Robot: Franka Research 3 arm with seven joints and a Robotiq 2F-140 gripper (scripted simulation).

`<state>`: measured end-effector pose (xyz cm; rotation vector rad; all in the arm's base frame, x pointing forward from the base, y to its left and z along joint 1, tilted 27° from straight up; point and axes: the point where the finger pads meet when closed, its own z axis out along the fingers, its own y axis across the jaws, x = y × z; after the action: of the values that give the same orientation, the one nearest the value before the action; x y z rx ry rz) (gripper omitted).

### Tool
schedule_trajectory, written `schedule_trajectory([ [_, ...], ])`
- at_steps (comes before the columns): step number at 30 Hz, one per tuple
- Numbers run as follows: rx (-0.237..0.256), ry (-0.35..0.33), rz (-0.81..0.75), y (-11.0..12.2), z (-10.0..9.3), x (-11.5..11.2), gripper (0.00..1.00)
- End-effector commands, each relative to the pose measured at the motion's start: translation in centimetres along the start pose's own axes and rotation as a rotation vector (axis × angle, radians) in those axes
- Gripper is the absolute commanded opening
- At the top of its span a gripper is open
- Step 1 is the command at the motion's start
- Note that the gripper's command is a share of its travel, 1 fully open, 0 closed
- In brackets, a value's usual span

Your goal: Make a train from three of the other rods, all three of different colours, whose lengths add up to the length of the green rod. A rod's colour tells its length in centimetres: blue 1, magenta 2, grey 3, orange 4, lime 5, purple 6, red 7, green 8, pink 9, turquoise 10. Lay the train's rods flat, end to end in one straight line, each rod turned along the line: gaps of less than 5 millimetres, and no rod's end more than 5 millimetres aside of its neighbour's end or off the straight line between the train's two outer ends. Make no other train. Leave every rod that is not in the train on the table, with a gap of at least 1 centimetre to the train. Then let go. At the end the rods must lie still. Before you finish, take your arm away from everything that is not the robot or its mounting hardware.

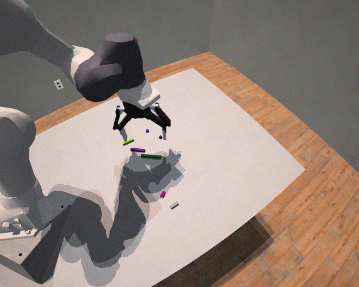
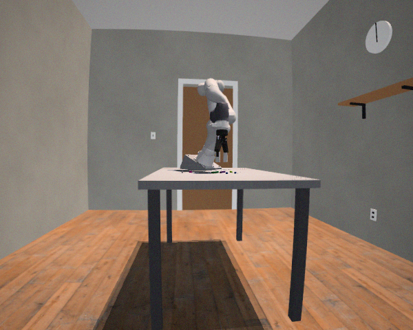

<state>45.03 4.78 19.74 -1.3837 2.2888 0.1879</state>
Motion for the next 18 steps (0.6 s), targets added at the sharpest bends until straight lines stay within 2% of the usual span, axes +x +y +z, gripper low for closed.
schedule_trajectory([
  [1,-0.008,0.001,-0.167,-0.02,0.01,0.18,1.00],
  [9,-0.008,0.000,-0.330,-0.12,0.01,0.11,1.00],
  [11,-0.008,0.000,-0.330,-0.12,0.01,0.11,1.00],
  [18,-0.008,0.000,-0.503,-0.22,0.01,0.04,1.00],
])
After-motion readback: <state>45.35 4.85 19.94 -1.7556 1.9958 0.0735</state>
